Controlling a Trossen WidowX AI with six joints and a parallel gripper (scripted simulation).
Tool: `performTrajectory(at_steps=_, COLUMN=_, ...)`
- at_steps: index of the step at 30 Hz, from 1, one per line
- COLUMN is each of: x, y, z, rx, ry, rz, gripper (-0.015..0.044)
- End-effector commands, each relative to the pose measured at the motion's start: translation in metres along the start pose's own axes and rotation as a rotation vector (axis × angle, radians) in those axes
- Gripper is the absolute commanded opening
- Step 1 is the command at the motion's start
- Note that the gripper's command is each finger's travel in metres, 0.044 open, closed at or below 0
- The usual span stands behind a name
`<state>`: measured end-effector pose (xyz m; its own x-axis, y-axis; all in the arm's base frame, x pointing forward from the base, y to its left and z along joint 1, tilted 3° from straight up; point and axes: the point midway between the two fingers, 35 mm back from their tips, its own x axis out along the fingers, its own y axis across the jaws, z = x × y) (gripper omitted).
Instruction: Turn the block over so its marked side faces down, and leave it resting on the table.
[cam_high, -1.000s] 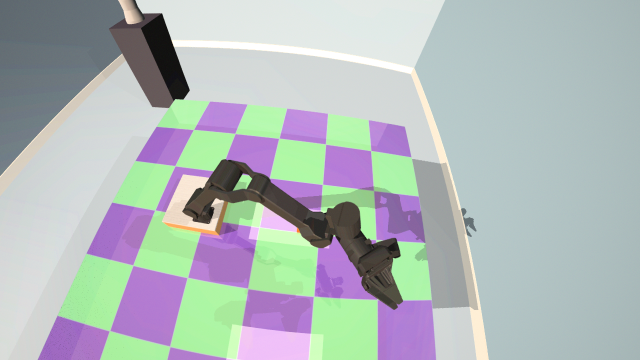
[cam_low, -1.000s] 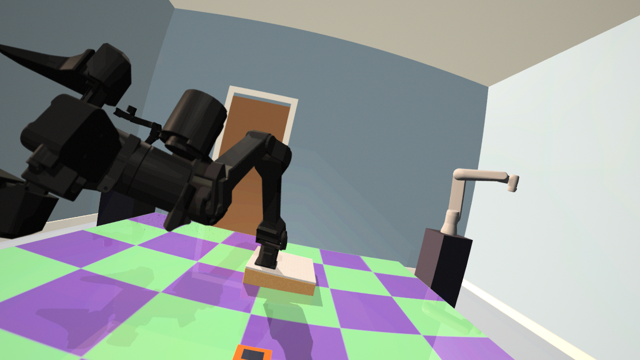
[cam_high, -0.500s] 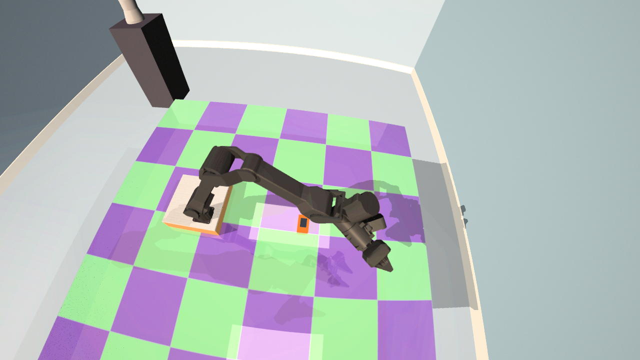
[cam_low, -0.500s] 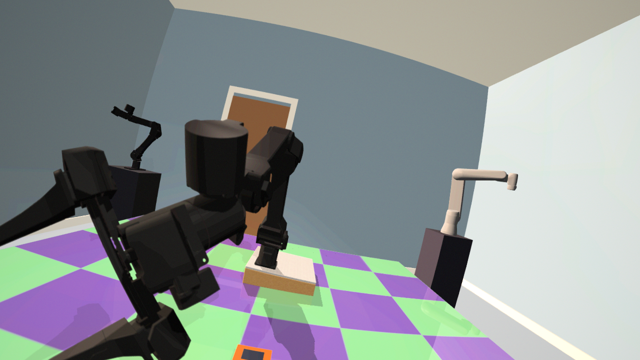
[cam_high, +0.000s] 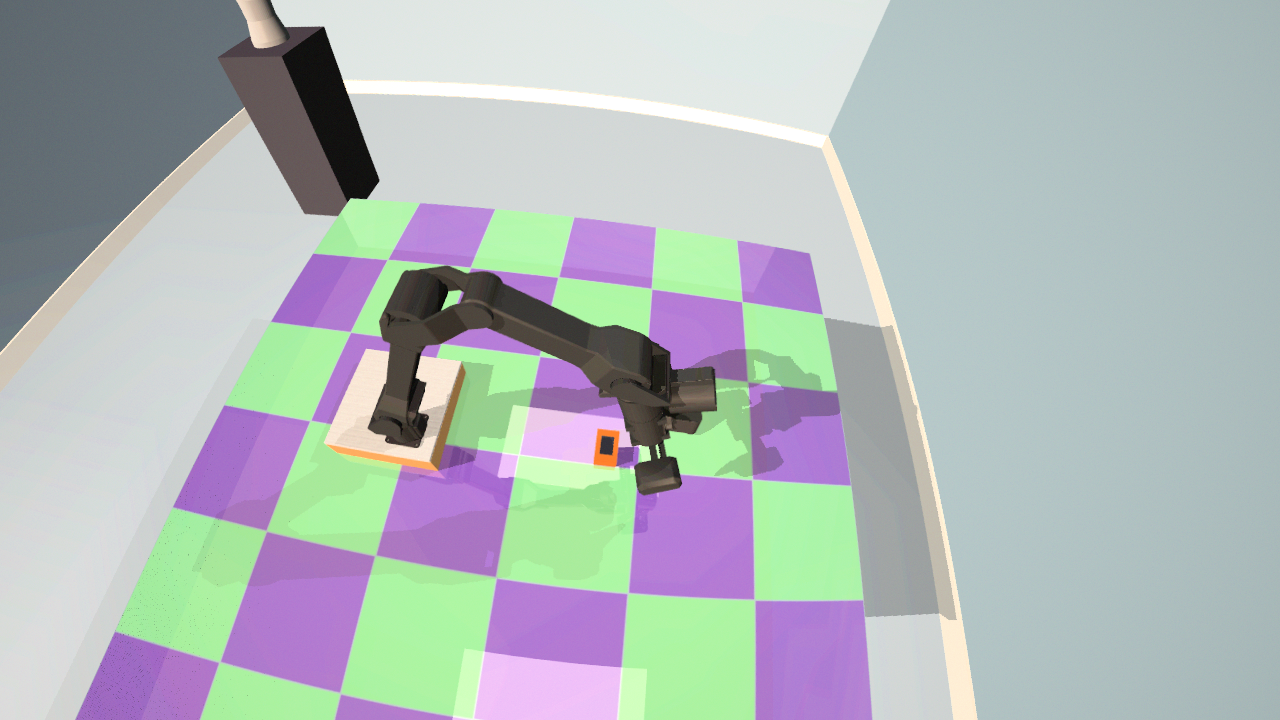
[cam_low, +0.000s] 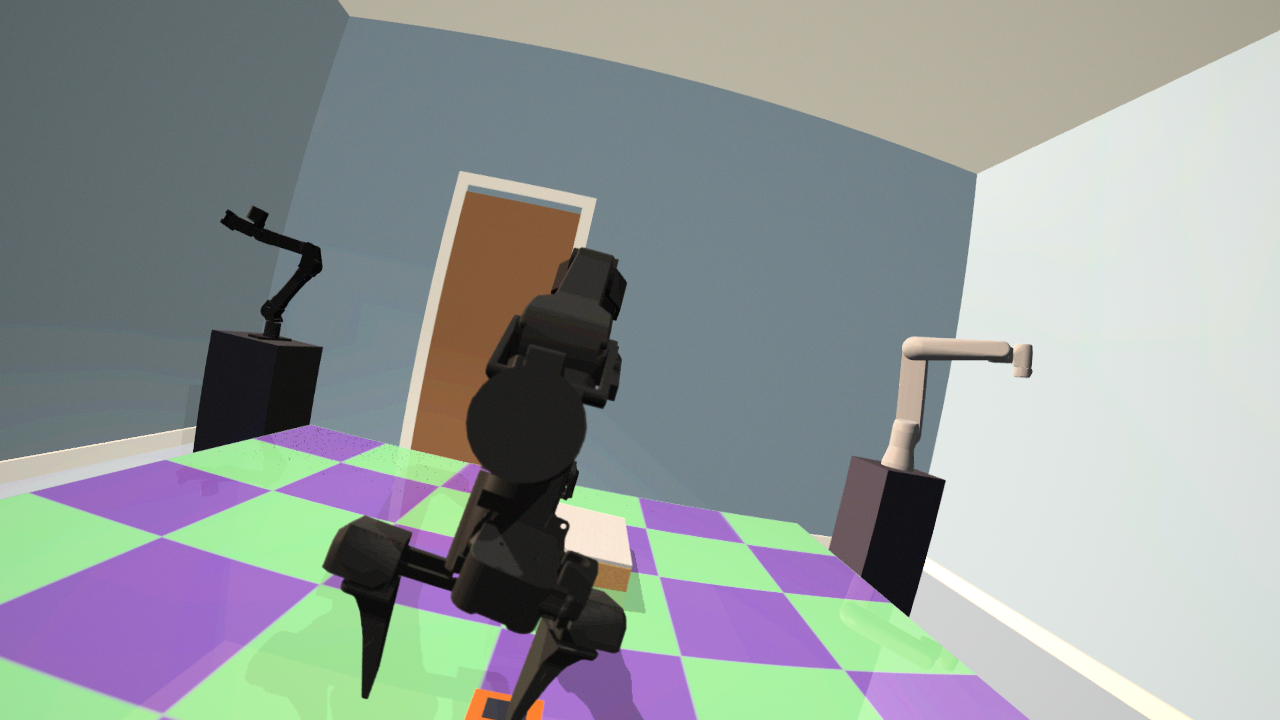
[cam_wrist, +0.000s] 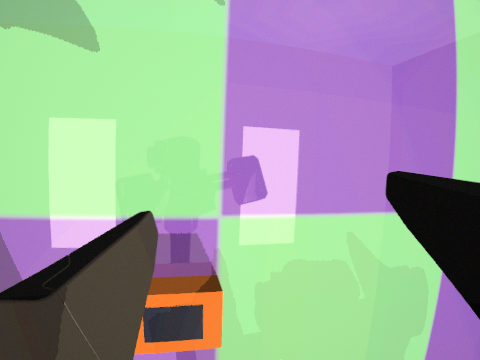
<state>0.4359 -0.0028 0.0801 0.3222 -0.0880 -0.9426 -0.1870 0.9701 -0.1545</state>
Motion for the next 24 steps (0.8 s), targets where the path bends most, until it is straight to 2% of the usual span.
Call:
performTrajectory(at_steps=1, x=-0.028, y=0.042, z=-0.058, rx=0.195, ry=0.255, rz=0.157, gripper=0.0440)
performTrajectory(at_steps=10, x=-0.031, y=0.045, z=-0.064, rx=0.217, ry=0.288, rz=0.170, gripper=0.0440)
performTrajectory(at_steps=14, x=-0.001, y=0.051, z=-0.072, rx=0.217, ry=0.288, rz=0.170, gripper=0.0440)
performTrajectory(at_steps=24, x=0.017, y=0.055, z=-0.076, rx=0.217, ry=0.288, rz=0.170, gripper=0.0440)
